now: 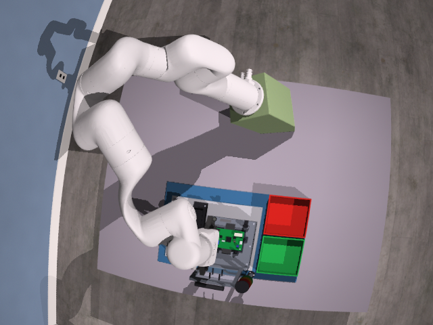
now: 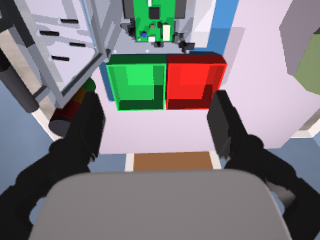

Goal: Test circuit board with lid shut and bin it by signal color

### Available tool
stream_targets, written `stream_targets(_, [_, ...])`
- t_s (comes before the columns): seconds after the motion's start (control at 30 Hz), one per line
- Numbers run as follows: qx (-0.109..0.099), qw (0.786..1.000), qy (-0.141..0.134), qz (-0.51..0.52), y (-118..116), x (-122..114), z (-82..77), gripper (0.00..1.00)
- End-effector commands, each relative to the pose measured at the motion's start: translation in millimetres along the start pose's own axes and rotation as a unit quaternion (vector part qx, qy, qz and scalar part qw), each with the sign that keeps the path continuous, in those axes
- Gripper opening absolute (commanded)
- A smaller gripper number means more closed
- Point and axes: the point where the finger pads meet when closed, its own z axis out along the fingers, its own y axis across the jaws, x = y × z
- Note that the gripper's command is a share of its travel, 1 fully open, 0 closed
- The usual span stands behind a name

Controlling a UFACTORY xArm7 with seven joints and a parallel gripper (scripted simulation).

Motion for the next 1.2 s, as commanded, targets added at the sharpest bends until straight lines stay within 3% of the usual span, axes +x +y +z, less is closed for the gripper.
stream_targets(0.0, [0.002,1.000,0.000,0.000,-1,0,-11.7,1.00])
stream_targets(0.1, [0.002,1.000,0.000,0.000,-1,0,-11.9,1.00])
stream_targets(0.13, [0.002,1.000,0.000,0.000,-1,0,-11.9,0.51])
stream_targets(0.63, [0.002,1.000,0.000,0.000,-7,0,-12.0,0.51])
stream_targets(0.87, [0.002,1.000,0.000,0.000,-55,0,-12.1,0.51])
stream_targets(0.93, [0.002,1.000,0.000,0.000,-55,0,-12.1,0.51])
stream_targets(1.17, [0.002,1.000,0.000,0.000,-106,0,-12.4,0.51])
